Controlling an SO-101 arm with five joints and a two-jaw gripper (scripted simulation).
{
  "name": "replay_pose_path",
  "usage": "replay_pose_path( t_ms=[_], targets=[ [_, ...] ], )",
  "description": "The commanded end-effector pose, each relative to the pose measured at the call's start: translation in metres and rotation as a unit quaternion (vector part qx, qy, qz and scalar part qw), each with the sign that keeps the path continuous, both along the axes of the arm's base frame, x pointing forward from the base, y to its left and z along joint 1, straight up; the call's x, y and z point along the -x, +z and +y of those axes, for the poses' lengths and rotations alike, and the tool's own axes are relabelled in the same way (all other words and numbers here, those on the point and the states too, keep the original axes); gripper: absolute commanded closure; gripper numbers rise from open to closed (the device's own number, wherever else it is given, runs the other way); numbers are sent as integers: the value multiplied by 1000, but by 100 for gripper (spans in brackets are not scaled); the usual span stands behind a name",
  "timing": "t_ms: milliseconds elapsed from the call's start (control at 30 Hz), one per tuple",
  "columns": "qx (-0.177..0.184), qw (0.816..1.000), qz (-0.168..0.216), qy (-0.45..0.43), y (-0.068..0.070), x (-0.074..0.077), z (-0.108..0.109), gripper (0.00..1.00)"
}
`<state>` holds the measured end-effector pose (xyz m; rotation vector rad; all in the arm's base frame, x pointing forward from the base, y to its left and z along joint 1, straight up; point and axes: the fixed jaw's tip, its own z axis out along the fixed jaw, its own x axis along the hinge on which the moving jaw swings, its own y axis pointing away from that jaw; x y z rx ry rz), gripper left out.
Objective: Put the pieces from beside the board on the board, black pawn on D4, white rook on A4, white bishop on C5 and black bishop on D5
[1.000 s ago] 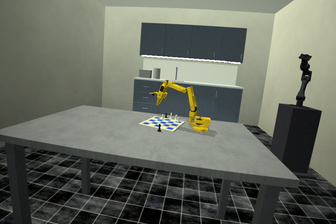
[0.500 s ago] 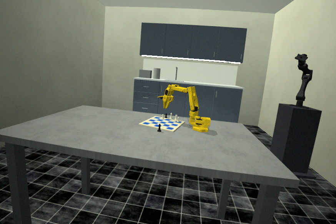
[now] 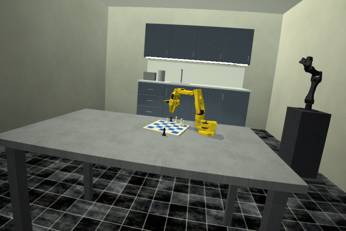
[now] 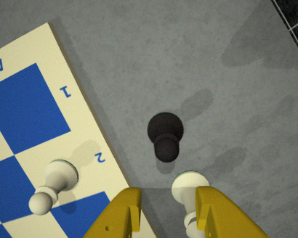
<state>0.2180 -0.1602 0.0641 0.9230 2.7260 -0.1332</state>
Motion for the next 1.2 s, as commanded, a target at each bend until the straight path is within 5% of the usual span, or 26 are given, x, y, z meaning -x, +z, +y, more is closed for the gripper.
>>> replay_pose_path(
  t_ms=[0, 1167],
  targets=[
    [4, 1000, -7, -9, 1, 2, -2, 91],
    [4, 1000, -7, -9, -6, 2, -2, 91]
  ],
)
